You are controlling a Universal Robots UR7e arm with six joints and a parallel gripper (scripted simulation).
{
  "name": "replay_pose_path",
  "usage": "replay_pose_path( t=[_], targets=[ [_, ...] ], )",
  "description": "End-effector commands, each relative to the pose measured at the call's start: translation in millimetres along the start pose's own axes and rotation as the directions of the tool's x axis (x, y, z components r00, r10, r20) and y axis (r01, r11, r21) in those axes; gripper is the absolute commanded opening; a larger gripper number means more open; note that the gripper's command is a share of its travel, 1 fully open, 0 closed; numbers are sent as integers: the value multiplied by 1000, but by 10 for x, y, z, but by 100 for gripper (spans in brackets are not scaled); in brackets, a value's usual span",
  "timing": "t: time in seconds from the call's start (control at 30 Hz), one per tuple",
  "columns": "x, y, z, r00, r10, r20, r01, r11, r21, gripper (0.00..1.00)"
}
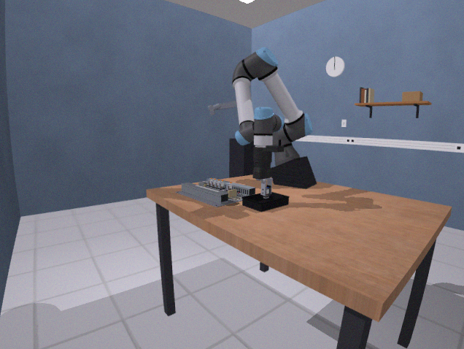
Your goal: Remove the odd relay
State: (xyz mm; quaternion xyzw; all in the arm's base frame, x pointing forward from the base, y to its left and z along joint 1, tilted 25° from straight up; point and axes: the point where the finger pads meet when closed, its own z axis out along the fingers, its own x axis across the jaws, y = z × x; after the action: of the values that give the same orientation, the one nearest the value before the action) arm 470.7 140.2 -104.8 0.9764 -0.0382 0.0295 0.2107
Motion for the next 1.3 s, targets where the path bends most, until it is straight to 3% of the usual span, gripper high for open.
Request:
replay_pose_path(
  t=[0.0,0.47,1.27],
  targets=[
    [-4,8,102,1000,0,-1,0,1000,0,0],
    [-5,6,219,1000,0,-1,0,1000,0,0],
    [-5,6,231,1000,0,-1,0,1000,0,0]
  ],
)
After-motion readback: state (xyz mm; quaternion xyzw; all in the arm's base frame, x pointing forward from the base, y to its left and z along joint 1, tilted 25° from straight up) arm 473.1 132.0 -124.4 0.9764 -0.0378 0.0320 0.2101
